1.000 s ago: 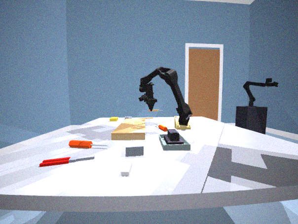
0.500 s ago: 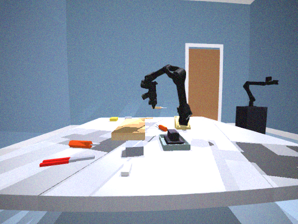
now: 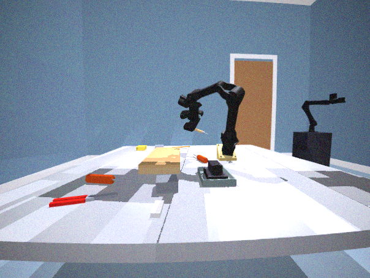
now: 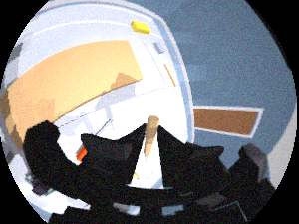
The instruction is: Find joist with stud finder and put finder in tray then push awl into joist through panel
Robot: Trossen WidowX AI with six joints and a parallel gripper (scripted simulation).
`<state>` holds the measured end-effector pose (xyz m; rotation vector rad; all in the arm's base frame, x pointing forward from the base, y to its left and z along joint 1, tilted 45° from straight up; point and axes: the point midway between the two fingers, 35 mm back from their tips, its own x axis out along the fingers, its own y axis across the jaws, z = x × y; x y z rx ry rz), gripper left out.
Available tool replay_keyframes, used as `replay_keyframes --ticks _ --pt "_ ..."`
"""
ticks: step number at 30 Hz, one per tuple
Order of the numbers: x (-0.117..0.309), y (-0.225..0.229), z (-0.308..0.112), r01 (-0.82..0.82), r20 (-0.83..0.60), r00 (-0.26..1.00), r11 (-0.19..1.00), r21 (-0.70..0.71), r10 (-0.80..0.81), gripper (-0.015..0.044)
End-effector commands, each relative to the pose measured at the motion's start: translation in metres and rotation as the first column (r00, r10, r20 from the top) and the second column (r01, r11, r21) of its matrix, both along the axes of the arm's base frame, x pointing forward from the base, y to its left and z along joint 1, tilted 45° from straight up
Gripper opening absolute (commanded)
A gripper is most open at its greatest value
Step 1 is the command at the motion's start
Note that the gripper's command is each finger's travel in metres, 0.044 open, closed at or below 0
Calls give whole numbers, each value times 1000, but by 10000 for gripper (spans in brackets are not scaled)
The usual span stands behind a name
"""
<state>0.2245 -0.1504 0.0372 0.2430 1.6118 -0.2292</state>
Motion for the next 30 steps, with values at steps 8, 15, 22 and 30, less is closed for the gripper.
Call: replay_keyframes --ticks 8,15,22,30 --pt "-13 -18 15 322 141 945 920 -226 -296 0" --pt "-23 -29 27 541 301 835 784 -303 -460 0" --pt "-35 -38 40 740 484 662 601 -302 -572 0" --pt "-21 -40 41 766 502 632 574 -290 -590 0"
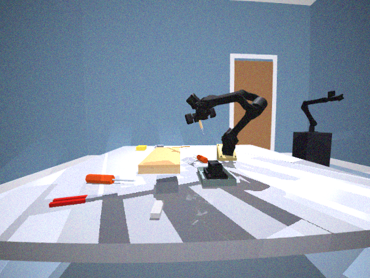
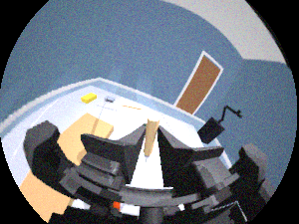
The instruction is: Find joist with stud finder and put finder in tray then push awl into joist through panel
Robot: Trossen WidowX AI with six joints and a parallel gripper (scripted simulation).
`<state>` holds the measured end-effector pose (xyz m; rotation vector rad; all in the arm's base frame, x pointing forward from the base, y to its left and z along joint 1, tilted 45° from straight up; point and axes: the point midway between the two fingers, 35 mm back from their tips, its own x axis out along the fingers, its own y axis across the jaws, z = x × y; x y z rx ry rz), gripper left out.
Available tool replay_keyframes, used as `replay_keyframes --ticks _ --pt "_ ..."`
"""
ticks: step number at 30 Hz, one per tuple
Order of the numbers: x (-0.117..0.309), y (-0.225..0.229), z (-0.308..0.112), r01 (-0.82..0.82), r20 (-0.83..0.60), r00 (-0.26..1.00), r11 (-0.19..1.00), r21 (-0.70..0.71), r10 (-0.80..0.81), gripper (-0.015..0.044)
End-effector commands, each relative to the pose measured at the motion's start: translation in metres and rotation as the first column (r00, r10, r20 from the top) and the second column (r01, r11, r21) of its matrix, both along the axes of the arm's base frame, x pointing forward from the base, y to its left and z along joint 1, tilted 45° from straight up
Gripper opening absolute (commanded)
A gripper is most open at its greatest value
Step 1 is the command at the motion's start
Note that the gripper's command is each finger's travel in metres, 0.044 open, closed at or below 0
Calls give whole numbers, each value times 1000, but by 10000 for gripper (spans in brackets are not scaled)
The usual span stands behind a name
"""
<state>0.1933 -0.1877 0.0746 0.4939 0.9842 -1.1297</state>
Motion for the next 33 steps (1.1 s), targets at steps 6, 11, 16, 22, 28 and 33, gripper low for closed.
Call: replay_keyframes --ticks 6,11,16,22,28,33 --pt "36 -5 4 39 32 999 999 -15 -39 0" --pt "61 -3 1 55 58 997 998 -18 -54 0" --pt "86 1 -3 73 82 994 997 -21 -71 0" --pt "113 4 -9 106 101 990 994 -33 -103 0" --pt "139 9 -18 138 123 984 989 -45 -132 0" --pt "161 15 -26 164 143 977 985 -56 -155 0"
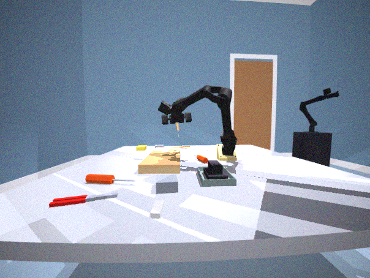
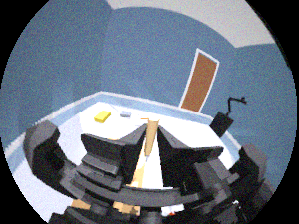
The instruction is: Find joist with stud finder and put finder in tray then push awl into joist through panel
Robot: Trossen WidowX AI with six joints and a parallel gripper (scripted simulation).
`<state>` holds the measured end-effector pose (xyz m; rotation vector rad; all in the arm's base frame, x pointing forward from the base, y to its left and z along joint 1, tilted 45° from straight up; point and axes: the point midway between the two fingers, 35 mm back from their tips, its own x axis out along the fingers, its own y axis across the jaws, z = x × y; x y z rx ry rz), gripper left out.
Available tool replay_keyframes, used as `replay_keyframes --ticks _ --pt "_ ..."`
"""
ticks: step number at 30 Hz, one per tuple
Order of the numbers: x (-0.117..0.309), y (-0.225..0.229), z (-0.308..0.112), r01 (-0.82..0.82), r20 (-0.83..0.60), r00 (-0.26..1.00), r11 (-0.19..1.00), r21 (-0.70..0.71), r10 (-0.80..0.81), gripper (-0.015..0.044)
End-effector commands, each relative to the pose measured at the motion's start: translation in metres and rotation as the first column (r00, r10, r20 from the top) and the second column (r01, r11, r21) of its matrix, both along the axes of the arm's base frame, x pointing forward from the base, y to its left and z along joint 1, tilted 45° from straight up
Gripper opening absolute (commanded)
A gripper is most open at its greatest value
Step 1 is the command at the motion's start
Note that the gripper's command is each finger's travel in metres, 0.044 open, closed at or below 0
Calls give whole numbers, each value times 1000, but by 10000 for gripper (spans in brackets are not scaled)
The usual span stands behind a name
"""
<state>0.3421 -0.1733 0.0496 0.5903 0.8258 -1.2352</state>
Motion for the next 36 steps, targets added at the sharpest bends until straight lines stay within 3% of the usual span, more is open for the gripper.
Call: replay_keyframes --ticks 1,13,36 --pt "16 2 -3 24 24 999 1000 -20 -24 0" --pt "63 23 -30 77 76 994 996 -52 -73 0" --pt "62 36 -43 78 77 994 996 -51 -74 0"
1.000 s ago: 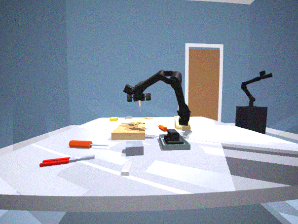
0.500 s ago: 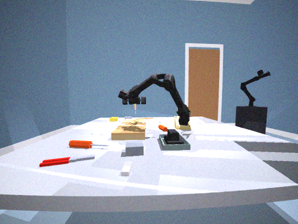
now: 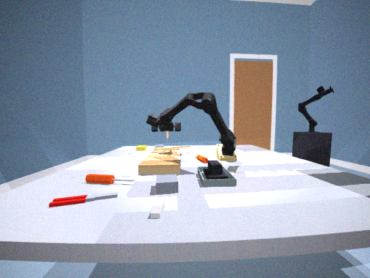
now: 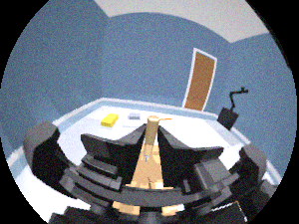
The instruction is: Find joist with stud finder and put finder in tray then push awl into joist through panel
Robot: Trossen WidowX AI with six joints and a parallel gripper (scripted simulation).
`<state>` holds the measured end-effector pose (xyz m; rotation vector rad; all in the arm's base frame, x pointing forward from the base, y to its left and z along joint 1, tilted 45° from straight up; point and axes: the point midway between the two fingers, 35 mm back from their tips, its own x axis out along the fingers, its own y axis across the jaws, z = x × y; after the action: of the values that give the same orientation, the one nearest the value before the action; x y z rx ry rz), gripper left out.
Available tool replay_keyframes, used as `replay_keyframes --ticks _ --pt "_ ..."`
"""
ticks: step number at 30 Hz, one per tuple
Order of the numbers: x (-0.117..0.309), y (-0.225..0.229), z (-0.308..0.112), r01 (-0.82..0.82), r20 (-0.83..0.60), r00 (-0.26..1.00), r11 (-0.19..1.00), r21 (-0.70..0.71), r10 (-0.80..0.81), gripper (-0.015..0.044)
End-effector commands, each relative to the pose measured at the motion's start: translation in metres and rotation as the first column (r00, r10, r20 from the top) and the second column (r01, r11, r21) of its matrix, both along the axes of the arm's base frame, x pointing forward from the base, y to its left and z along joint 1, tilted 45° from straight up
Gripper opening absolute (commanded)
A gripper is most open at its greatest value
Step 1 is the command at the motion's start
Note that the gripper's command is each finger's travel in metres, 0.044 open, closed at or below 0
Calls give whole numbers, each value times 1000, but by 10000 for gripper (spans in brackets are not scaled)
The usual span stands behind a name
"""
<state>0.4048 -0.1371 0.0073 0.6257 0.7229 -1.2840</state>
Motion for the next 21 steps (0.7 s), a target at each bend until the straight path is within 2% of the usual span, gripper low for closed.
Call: replay_keyframes --ticks 1,21 --pt "-1 0 -2 9 5 1000 1000 -9 -9 0" --pt "-4 18 -21 9 5 1000 1000 -8 -9 0"
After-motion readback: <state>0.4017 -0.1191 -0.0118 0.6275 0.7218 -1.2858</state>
